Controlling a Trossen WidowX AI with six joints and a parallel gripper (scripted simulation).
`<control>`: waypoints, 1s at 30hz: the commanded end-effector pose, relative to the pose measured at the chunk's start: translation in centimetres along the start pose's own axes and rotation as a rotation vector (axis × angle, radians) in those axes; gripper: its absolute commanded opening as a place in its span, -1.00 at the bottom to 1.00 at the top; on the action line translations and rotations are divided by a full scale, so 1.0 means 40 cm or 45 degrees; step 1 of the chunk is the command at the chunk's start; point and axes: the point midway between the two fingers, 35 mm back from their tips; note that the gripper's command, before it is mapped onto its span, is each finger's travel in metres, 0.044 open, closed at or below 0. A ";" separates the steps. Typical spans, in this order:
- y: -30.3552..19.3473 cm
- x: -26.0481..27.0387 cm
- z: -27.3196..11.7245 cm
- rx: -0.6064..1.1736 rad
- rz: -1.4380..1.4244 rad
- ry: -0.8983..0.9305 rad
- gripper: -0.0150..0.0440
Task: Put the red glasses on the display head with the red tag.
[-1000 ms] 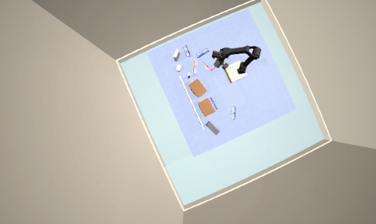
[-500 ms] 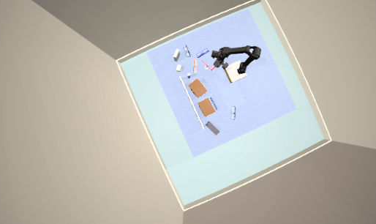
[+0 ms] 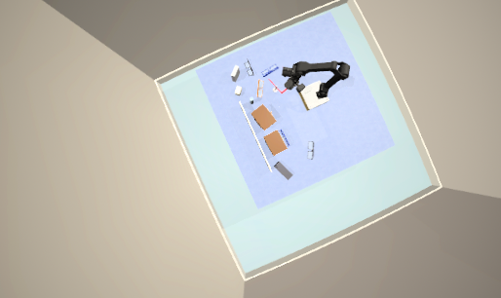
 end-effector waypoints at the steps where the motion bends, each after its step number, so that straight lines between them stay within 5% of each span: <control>1: 0.027 0.022 -0.001 0.002 0.037 0.004 -0.49; 30: 0.219 0.289 -0.003 -0.003 0.410 0.018 -0.49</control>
Point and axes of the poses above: the point midway between the two fingers, 35 mm back from their tips, its own z axis out along the fingers, its own x axis across the jaws, y = z × x, and after that the axes turned 3 degrees about z, right-handed
